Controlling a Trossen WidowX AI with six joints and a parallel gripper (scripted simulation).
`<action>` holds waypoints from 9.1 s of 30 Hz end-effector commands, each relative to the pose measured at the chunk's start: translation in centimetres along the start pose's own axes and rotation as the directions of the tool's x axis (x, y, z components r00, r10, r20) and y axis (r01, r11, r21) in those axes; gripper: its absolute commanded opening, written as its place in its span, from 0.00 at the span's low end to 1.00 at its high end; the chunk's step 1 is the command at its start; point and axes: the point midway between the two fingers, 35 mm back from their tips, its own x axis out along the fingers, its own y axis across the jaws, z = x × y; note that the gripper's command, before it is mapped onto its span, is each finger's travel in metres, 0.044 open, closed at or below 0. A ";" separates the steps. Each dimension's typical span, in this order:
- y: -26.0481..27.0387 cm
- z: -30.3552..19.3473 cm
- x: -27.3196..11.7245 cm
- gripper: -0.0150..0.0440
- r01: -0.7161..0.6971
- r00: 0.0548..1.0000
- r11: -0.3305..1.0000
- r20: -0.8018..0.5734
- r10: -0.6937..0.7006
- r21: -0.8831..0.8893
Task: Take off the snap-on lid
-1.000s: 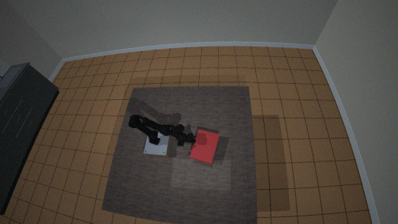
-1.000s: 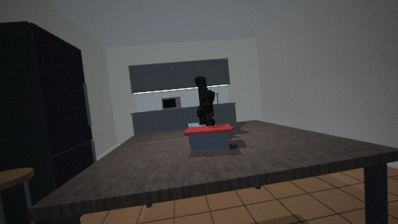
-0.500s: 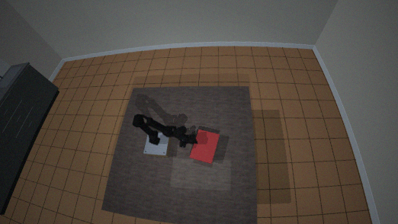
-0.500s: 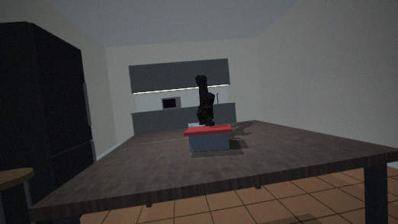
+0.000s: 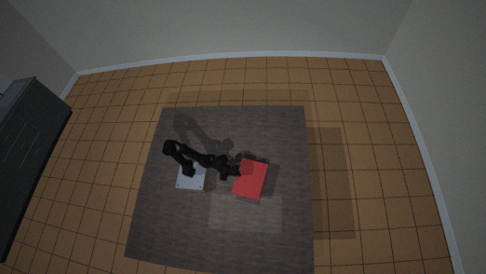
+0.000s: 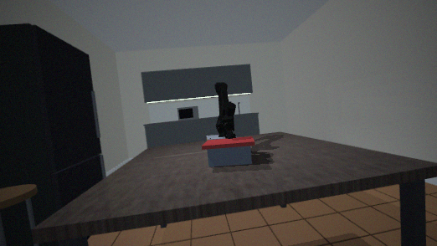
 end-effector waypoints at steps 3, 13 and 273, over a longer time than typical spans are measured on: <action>0.0 0.0 0.0 0.25 0.000 1.000 1.000 0.000 0.000 -0.001; 0.1 0.0 -0.2 0.25 0.000 1.000 1.000 0.000 0.000 0.000; 11.5 0.0 -7.2 0.25 -0.002 1.000 1.000 -0.001 0.002 -0.003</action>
